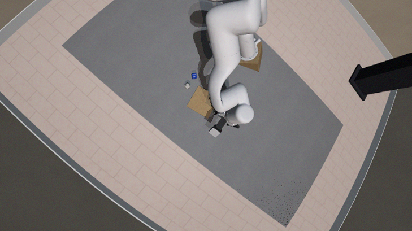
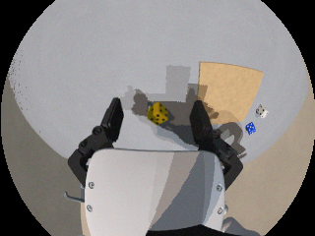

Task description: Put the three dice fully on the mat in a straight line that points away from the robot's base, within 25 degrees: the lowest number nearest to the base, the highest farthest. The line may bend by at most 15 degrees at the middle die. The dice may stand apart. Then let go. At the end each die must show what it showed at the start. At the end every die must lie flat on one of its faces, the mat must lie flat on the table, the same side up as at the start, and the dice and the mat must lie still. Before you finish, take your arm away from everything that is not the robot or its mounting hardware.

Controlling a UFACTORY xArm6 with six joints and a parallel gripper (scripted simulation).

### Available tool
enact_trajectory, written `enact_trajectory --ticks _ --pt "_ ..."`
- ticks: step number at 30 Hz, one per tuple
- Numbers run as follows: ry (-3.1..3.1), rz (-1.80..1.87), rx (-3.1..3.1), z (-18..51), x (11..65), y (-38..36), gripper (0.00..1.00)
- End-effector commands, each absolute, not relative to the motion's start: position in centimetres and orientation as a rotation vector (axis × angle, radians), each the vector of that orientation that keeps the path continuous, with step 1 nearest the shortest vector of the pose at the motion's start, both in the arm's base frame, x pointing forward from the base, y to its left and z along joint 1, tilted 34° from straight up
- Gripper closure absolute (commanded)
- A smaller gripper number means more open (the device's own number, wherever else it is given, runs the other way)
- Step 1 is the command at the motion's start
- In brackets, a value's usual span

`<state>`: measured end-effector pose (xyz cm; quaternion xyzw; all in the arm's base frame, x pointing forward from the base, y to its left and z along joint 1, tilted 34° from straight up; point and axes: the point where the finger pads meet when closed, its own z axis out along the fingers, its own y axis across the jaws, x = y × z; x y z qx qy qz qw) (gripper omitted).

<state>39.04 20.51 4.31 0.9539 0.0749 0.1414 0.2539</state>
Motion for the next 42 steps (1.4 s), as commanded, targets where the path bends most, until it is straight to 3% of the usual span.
enact_trajectory --ticks 1,18,32,42 --pt "0.204 0.389 2.594 4.8 39.0 20.8 0.0" --pt "0.204 0.389 2.594 12.6 36.1 25.2 0.0" --pt "0.204 0.389 2.594 13.1 35.9 25.4 0.0" --pt "0.127 0.398 2.623 19.6 38.2 15.3 0.0"
